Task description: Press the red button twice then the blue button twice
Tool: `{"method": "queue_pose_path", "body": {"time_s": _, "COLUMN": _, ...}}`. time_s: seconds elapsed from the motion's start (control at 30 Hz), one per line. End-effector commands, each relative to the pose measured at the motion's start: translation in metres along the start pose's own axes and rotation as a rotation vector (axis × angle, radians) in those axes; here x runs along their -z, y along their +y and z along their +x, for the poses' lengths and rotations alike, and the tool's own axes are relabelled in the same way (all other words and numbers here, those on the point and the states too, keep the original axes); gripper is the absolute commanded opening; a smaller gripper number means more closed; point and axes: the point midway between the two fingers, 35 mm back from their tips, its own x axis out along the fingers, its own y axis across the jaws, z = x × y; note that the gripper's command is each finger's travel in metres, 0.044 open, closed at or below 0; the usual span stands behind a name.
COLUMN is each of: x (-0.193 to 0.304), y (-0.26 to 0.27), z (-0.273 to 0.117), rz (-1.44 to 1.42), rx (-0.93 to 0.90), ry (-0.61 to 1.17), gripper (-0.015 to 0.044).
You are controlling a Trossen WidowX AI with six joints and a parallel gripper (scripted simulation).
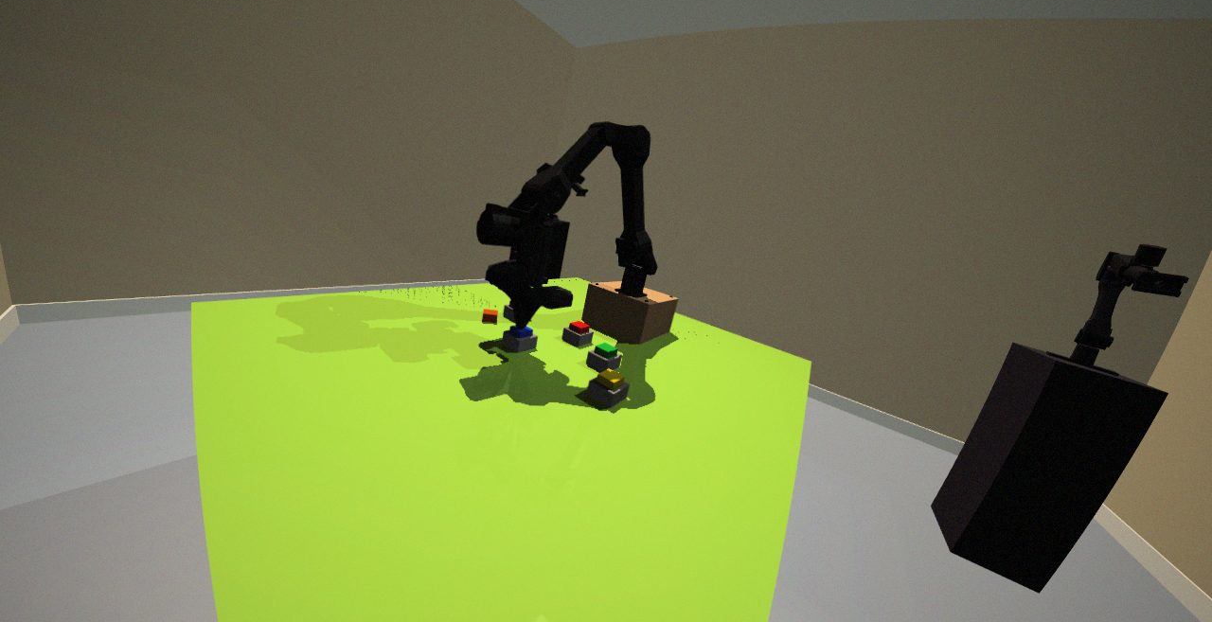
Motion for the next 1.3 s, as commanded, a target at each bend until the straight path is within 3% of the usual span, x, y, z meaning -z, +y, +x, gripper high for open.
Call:
{"method": "queue_pose_path", "body": {"time_s": 0.0, "x": 0.004, "y": 0.000, "z": 0.007, "rz": -0.005, "rx": 0.003, "ry": 0.012, "gripper": 0.0020}}
{"method": "queue_pose_path", "body": {"time_s": 0.73, "x": 0.004, "y": 0.000, "z": 0.007, "rz": -0.005, "rx": 0.003, "ry": 0.012, "gripper": 0.0020}}
{"method": "queue_pose_path", "body": {"time_s": 0.9, "x": 0.003, "y": 0.000, "z": -0.026, "rz": -0.005, "rx": 0.003, "ry": 0.012, "gripper": 0.0020}}
{"method": "queue_pose_path", "body": {"time_s": 1.27, "x": 0.003, "y": 0.000, "z": -0.017, "rz": -0.005, "rx": 0.003, "ry": 0.012, "gripper": 0.0020}}
